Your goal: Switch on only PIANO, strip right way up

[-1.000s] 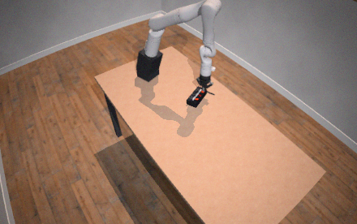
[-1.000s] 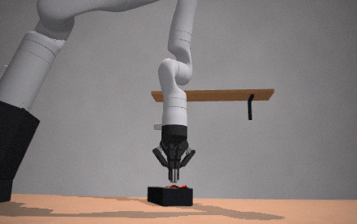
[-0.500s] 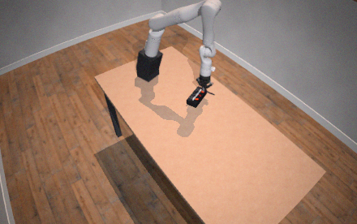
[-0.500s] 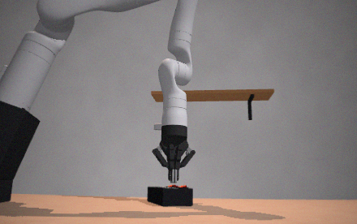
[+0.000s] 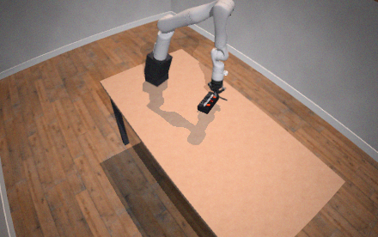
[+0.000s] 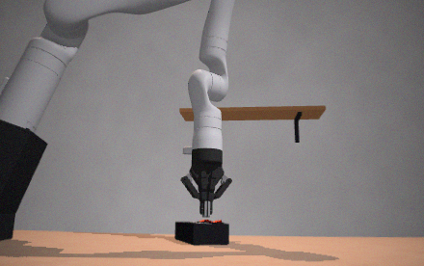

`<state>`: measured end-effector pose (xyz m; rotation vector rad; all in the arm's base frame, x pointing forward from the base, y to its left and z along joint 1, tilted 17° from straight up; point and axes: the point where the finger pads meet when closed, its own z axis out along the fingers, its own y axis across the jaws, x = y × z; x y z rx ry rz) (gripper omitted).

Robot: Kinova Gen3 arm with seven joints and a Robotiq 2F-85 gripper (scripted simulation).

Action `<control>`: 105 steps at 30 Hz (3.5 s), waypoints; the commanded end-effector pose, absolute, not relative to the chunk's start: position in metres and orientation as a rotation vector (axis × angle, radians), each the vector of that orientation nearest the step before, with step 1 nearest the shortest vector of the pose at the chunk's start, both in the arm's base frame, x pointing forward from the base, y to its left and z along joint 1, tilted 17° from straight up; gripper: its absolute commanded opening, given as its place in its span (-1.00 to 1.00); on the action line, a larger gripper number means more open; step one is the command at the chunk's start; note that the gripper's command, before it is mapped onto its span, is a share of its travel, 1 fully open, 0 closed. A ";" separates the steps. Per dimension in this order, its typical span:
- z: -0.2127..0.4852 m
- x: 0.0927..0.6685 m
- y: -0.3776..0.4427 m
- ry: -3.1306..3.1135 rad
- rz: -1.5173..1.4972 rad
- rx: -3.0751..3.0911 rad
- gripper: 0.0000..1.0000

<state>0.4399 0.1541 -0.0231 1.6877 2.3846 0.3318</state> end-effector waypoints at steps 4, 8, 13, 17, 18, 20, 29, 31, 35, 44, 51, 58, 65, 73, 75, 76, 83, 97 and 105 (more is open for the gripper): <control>-0.022 0.440 0.154 2.384 0.333 1.687 -1.00; -0.022 0.440 0.154 2.384 0.333 1.687 -1.00; -0.022 0.440 0.154 2.384 0.333 1.687 -1.00; -0.022 0.441 0.154 2.384 0.333 1.687 -1.00; -0.022 0.441 0.154 2.384 0.333 1.687 -1.00; -0.022 0.441 0.154 2.384 0.333 1.687 -1.00; -0.022 0.441 0.155 2.384 0.333 1.687 -1.00; -0.022 0.441 0.155 2.384 0.333 1.687 -1.00; -0.022 0.441 0.155 2.384 0.333 1.687 -1.00; -0.022 0.441 0.155 2.384 0.333 1.687 -1.00; -0.022 0.441 0.155 2.384 0.333 1.687 -1.00; -0.022 0.441 0.155 2.384 0.333 1.687 -1.00; -0.022 0.441 0.155 2.384 0.333 1.687 -1.00; -0.023 0.441 0.155 2.384 0.333 1.687 -1.00; -0.024 0.441 0.155 2.384 0.333 1.687 -1.00; -0.024 0.441 0.155 2.384 0.333 1.687 -1.00; -0.027 0.442 0.155 2.384 0.333 1.687 -1.00; -0.030 0.443 0.155 2.384 0.333 1.687 -1.00; -0.031 0.443 0.155 2.384 0.333 1.687 -1.00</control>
